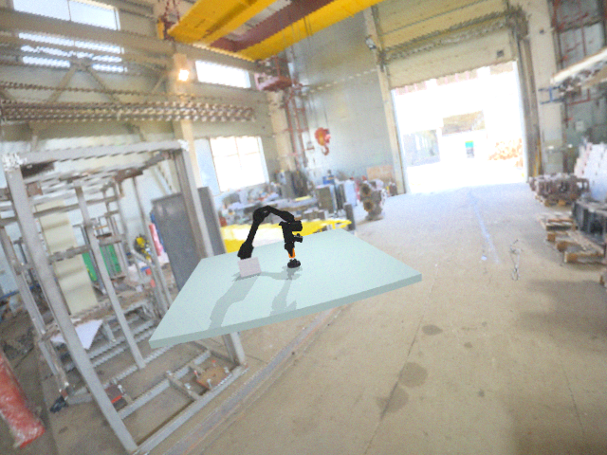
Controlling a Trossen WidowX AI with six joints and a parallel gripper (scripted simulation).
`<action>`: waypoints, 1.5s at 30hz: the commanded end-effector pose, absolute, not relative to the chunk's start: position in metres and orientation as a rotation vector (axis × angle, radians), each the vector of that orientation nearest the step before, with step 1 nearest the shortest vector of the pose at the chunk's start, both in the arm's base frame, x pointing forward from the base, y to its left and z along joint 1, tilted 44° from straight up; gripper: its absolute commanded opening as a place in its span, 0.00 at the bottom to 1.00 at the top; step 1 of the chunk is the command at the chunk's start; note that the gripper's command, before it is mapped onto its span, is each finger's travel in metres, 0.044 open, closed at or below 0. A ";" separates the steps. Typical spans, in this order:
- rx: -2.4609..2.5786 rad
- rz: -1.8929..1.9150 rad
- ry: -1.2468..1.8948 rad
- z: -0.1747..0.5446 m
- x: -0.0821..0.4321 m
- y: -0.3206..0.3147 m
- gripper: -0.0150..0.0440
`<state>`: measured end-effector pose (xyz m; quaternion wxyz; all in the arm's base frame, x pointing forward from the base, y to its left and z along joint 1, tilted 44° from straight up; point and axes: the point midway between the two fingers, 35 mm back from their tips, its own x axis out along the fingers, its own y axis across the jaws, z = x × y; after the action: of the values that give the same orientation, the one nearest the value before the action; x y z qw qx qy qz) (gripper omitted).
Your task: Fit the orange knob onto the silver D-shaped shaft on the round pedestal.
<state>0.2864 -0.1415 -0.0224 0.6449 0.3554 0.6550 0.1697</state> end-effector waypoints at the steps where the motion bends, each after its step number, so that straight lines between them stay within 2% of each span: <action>1: 0.814 0.377 1.487 -0.020 0.289 -0.145 0.25; 8: 0.972 0.230 1.542 -0.019 0.290 -0.147 0.25; 45: 0.972 0.230 1.542 -0.022 0.287 -0.142 0.25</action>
<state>0.2861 -0.1416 -0.0231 0.6061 0.4200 0.6680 0.1000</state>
